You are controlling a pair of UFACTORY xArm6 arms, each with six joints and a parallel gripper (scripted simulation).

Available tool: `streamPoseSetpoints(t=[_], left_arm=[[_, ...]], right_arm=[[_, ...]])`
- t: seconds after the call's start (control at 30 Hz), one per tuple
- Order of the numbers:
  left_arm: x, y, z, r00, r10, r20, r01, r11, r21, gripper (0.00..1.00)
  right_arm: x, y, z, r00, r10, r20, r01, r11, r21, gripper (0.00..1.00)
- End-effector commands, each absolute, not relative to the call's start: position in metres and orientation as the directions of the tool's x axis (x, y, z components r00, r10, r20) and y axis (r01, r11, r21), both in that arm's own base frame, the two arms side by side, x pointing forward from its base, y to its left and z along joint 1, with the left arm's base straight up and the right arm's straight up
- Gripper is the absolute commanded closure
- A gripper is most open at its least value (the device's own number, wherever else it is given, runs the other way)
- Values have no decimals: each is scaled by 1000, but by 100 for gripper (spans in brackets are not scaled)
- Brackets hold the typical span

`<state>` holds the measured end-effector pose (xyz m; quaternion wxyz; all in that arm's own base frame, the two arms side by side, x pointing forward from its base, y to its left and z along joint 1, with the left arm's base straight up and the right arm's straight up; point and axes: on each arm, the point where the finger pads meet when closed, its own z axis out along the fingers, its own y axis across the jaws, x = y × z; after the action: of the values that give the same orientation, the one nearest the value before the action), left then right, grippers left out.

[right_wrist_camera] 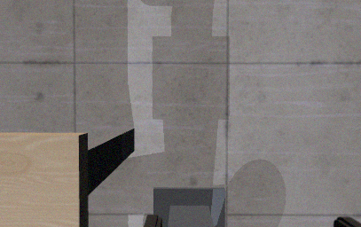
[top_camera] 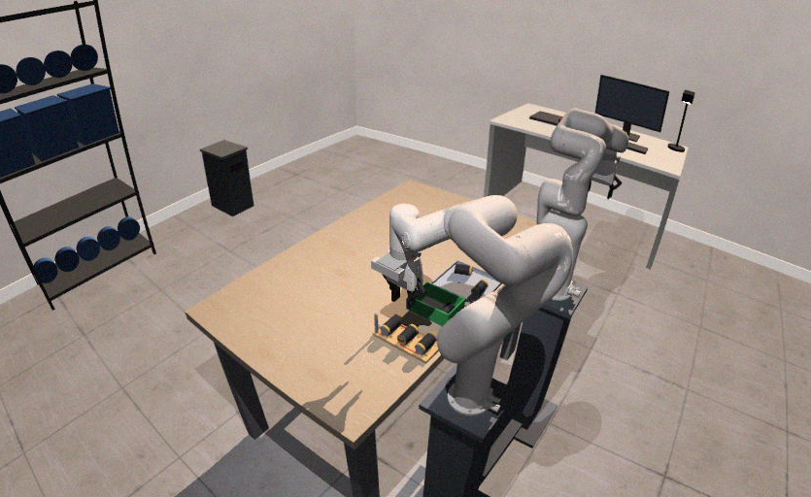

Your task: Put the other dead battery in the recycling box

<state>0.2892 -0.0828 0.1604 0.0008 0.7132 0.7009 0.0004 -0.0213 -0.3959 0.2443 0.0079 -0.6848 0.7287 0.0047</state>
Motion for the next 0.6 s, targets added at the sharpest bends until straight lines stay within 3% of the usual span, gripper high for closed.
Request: streamPoseSetpoints(t=[0.0,0.57], left_arm=[[311,-90,165,17,1000,-8,1000,-17,15,49],[340,-97,165,10,1000,-8,1000,-10,15,49]], right_arm=[[-21,-399,250,-53,-999,0,-999,53,0,0],[-21,-399,250,-53,-999,0,-999,53,0,0]])
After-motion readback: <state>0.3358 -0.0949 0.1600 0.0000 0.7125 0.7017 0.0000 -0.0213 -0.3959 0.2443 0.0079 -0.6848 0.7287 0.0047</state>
